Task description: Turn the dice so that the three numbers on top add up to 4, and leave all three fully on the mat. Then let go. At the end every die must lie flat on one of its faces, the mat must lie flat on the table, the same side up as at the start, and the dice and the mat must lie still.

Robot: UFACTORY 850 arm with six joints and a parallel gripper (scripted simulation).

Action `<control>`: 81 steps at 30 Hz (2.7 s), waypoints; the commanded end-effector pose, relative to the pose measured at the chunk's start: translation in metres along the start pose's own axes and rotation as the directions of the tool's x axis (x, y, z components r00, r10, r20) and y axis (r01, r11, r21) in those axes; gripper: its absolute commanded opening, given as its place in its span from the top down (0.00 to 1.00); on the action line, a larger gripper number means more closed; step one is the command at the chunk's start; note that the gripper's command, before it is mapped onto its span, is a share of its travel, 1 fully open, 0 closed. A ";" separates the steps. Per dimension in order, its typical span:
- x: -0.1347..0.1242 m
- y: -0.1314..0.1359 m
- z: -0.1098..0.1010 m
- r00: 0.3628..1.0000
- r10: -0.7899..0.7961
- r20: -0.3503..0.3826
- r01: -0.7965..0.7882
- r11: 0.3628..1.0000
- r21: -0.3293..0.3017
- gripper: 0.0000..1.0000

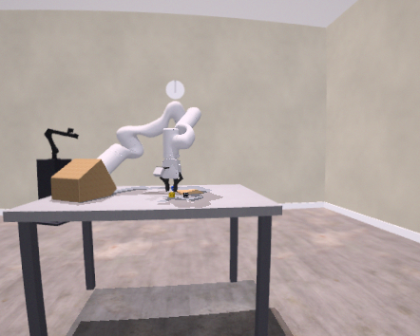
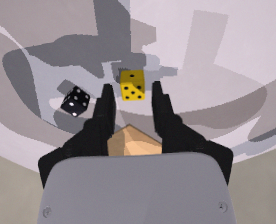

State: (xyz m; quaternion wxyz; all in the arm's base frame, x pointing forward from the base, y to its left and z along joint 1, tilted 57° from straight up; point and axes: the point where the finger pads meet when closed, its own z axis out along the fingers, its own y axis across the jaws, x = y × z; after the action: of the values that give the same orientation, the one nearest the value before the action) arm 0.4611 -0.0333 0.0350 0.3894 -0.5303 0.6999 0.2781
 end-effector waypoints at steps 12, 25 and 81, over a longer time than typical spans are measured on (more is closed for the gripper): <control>0.000 -0.001 -0.001 1.000 0.000 0.000 0.000 1.000 0.001 0.58; 0.000 -0.001 -0.001 1.000 0.000 0.000 0.000 1.000 0.001 0.58; 0.000 -0.001 0.028 1.000 0.000 0.000 0.000 1.000 0.001 0.58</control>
State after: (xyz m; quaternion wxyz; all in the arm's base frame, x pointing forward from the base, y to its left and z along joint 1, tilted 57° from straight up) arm 0.4684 -0.0105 0.0195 0.3894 -0.5303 0.6999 0.2780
